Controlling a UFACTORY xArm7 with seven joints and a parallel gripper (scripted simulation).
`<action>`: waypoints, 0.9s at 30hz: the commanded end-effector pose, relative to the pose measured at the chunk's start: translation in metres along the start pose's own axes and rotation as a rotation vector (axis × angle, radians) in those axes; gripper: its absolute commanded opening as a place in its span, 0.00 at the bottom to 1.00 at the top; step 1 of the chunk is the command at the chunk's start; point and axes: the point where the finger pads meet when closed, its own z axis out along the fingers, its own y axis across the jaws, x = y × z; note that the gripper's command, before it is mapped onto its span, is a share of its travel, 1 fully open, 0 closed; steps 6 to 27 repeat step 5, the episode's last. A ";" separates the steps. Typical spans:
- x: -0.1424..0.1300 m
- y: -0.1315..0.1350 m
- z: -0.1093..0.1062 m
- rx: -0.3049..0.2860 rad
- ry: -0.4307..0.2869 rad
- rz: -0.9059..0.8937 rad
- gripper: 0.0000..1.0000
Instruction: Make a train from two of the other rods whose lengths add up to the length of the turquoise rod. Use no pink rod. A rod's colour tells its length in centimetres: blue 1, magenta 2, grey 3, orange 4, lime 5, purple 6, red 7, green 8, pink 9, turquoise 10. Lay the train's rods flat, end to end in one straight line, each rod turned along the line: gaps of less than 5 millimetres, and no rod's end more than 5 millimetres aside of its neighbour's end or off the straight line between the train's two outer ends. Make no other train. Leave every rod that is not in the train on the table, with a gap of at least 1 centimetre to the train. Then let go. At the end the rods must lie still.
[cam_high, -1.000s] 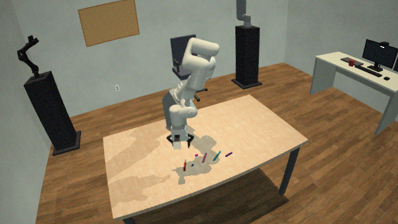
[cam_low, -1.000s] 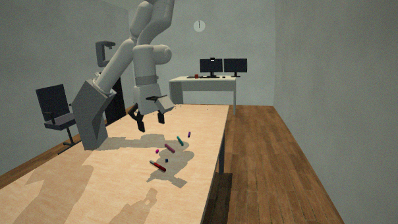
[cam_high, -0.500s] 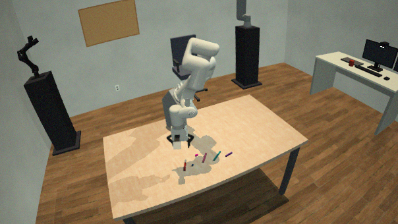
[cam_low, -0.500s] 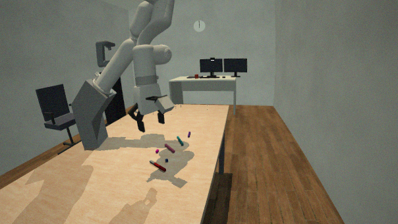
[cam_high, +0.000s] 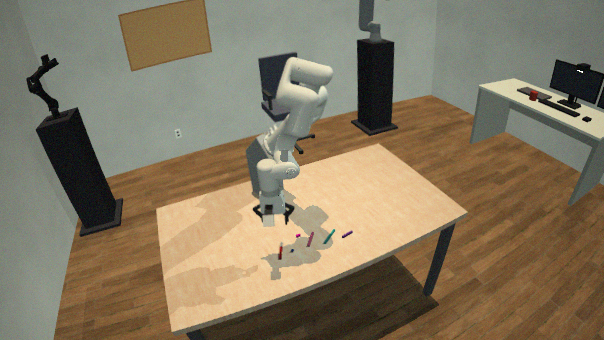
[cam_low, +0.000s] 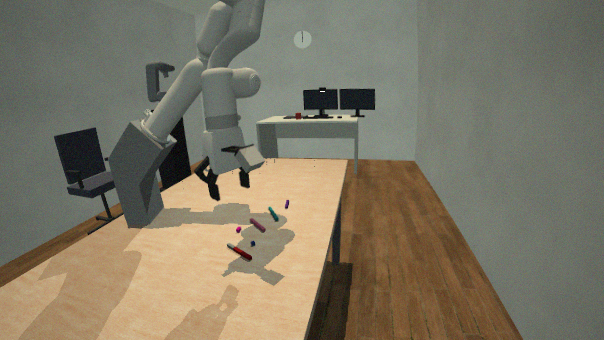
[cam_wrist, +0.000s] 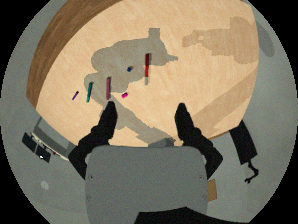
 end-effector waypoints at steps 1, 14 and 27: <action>0.001 0.001 -0.001 -0.001 0.002 0.001 1.00; 0.001 0.001 -0.001 -0.001 0.002 0.001 1.00; 0.001 0.001 -0.001 -0.001 0.002 0.001 1.00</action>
